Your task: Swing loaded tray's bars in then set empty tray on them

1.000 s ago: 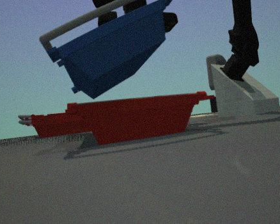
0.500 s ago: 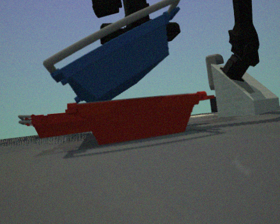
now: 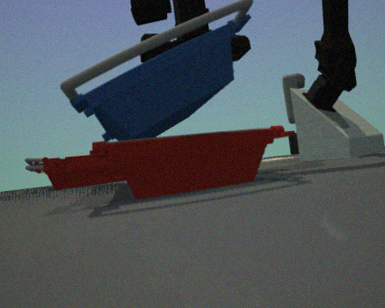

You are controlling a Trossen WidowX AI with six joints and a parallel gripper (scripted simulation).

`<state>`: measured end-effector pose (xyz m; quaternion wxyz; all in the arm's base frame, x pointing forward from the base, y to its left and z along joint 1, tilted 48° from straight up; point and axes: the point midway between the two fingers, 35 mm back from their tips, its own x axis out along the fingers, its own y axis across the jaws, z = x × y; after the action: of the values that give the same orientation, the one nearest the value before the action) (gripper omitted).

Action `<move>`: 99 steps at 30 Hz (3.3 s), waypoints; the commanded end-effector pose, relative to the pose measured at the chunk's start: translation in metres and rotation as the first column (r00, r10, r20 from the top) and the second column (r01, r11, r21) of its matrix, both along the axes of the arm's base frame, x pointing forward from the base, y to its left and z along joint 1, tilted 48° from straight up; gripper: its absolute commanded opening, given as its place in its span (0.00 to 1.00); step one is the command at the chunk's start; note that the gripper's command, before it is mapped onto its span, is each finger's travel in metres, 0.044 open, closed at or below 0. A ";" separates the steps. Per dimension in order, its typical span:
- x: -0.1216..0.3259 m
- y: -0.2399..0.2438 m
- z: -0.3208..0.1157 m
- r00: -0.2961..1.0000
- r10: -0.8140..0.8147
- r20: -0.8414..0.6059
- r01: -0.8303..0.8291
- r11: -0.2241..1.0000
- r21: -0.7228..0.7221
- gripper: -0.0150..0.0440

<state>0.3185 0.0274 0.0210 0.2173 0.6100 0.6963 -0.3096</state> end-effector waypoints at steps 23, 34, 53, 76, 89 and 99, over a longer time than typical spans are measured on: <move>-0.016 0.013 -0.010 1.000 -0.006 0.005 0.006 1.000 0.001 0.25; -0.021 0.018 -0.015 1.000 -0.006 0.005 0.006 1.000 0.002 0.25; -0.026 0.024 -0.021 1.000 -0.006 0.005 0.006 1.000 0.002 0.25; -0.030 0.031 -0.026 1.000 -0.006 0.004 0.006 1.000 0.002 0.25; -0.030 0.031 -0.026 1.000 -0.006 0.004 0.006 1.000 0.002 0.25; -0.030 0.031 -0.026 1.000 -0.006 0.004 0.006 1.000 0.002 0.25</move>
<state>0.2923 0.0540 -0.0046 0.2213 0.6190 0.6894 -0.3043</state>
